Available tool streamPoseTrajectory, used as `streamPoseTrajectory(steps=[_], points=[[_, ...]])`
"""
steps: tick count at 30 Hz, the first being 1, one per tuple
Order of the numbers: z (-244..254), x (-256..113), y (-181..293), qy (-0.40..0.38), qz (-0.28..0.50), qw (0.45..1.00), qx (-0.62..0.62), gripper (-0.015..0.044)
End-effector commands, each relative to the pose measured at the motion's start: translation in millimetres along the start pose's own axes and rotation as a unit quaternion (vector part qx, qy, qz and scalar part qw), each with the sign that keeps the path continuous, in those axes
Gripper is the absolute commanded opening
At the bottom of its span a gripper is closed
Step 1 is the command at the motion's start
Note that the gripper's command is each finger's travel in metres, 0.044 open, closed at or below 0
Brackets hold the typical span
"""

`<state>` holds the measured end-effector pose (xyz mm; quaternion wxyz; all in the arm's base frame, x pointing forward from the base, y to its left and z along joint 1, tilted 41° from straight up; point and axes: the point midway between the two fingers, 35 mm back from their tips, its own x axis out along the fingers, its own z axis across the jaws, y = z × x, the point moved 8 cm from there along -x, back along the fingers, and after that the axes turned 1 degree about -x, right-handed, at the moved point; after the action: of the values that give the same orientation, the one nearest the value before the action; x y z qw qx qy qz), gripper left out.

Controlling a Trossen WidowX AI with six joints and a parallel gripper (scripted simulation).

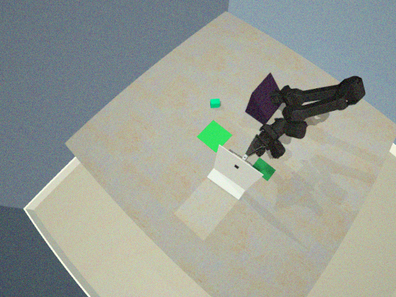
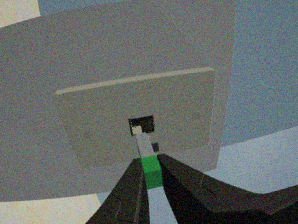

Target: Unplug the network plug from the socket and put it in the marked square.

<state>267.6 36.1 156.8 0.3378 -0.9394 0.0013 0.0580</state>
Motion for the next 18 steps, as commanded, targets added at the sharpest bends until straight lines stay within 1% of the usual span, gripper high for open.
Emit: streamPoseTrajectory(steps=[1, 18], points=[[1.2, -2.8, 1.2, -0.003, 0.001, 1.000, 0.000, 0.0000], [1.2, -9.9, 1.8, -0.003, 0.002, 1.000, 0.000, 0.0000]])
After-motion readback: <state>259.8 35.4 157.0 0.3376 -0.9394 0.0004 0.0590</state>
